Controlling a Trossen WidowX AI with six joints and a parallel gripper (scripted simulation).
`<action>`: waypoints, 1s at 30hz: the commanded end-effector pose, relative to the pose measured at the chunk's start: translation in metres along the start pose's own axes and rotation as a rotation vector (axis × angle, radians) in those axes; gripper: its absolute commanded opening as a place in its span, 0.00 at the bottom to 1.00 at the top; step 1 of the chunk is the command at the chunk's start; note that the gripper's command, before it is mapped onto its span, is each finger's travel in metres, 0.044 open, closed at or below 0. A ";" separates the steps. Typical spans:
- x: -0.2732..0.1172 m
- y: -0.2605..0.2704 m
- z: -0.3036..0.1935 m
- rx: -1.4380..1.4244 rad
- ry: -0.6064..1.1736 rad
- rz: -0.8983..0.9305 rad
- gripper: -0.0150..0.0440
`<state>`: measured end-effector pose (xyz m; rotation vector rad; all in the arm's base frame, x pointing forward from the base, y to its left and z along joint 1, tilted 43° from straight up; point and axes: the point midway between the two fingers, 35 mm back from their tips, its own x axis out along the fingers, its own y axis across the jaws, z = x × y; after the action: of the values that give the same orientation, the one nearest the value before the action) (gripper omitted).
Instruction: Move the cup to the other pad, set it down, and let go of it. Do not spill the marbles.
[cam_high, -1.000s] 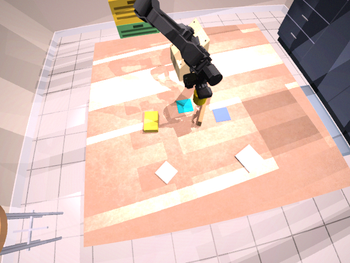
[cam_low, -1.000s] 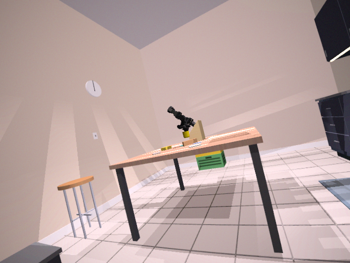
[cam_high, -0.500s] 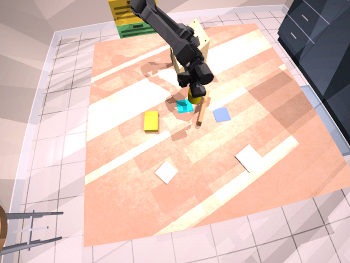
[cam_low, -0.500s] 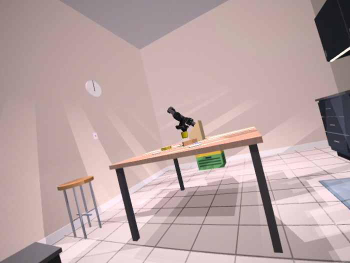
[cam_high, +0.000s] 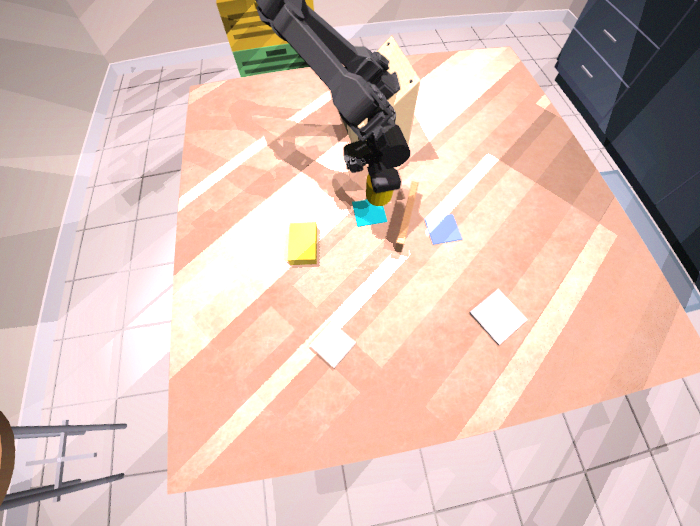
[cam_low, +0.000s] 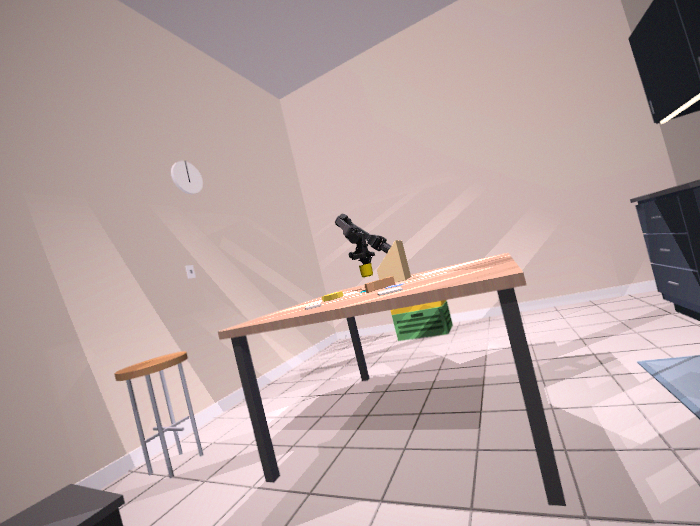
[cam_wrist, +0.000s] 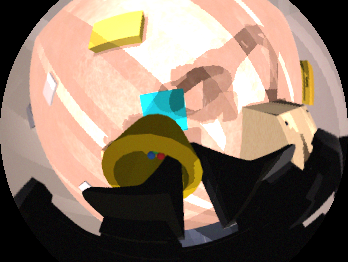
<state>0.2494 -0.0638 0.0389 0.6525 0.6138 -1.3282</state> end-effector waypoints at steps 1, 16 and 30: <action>0.001 -0.005 0.006 -0.003 -0.006 -0.002 0.25; 0.007 -0.011 0.015 -0.004 -0.007 -0.002 0.25; 0.024 -0.010 0.016 -0.004 -0.007 -0.002 0.25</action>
<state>0.2453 -0.0908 0.0365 0.6505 0.5994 -1.3278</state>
